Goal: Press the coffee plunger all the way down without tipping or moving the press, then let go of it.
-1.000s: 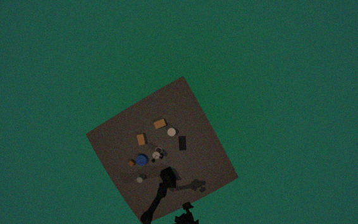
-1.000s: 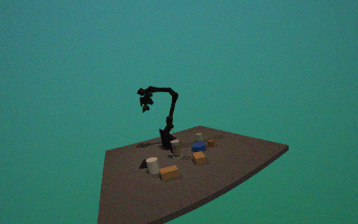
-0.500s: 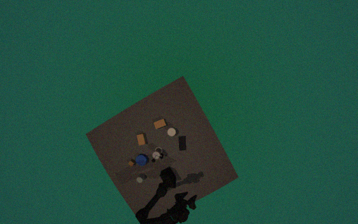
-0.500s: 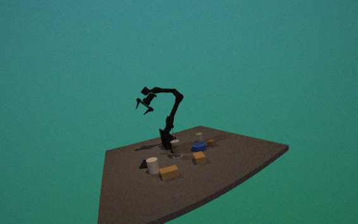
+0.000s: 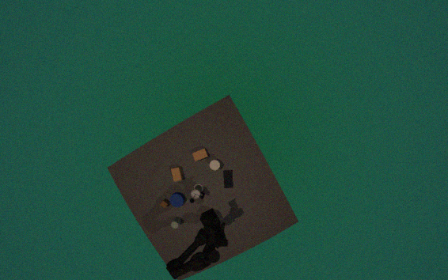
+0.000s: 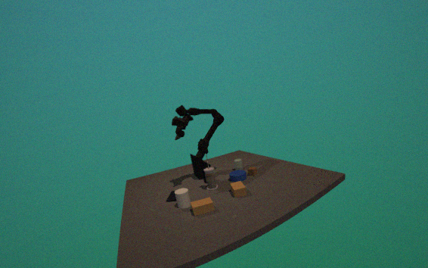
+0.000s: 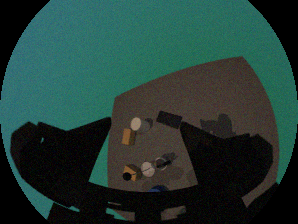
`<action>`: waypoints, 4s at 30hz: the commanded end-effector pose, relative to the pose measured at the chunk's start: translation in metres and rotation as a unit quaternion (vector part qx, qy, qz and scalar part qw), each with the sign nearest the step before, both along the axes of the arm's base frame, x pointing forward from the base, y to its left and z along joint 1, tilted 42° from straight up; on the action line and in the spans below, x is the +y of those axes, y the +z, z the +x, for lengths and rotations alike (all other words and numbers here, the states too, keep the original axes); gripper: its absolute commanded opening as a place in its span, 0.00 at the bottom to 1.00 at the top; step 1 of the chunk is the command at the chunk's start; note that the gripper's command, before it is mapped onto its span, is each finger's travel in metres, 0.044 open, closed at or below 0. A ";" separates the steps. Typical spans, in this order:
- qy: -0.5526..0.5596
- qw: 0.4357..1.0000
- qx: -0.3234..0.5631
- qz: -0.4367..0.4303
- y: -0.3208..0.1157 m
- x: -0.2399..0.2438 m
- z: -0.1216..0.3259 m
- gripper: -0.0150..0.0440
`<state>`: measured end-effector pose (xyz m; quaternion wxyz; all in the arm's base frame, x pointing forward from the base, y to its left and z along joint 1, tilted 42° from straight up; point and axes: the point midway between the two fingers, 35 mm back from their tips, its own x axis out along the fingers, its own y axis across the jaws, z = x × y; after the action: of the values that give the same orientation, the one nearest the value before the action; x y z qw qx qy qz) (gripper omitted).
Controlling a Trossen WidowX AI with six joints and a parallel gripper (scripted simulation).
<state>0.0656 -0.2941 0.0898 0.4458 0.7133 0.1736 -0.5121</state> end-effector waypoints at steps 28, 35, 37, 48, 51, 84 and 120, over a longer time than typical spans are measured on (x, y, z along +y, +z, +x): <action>0.539 0.722 -0.224 -0.371 0.007 0.139 0.141 1.00; 0.541 0.722 -0.223 -0.370 0.002 0.139 0.150 1.00; 0.541 0.722 -0.222 -0.370 0.001 0.139 0.153 1.00; 0.540 0.722 -0.223 -0.371 -0.006 0.142 0.169 1.00; 0.539 0.722 -0.224 -0.372 -0.008 0.143 0.173 1.00; 0.540 0.722 -0.224 -0.372 -0.017 0.146 0.180 0.45; 0.542 0.722 -0.221 -0.370 -0.068 0.173 0.199 0.45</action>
<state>0.2695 -0.1380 0.0398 0.9145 0.3494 0.1999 -0.0400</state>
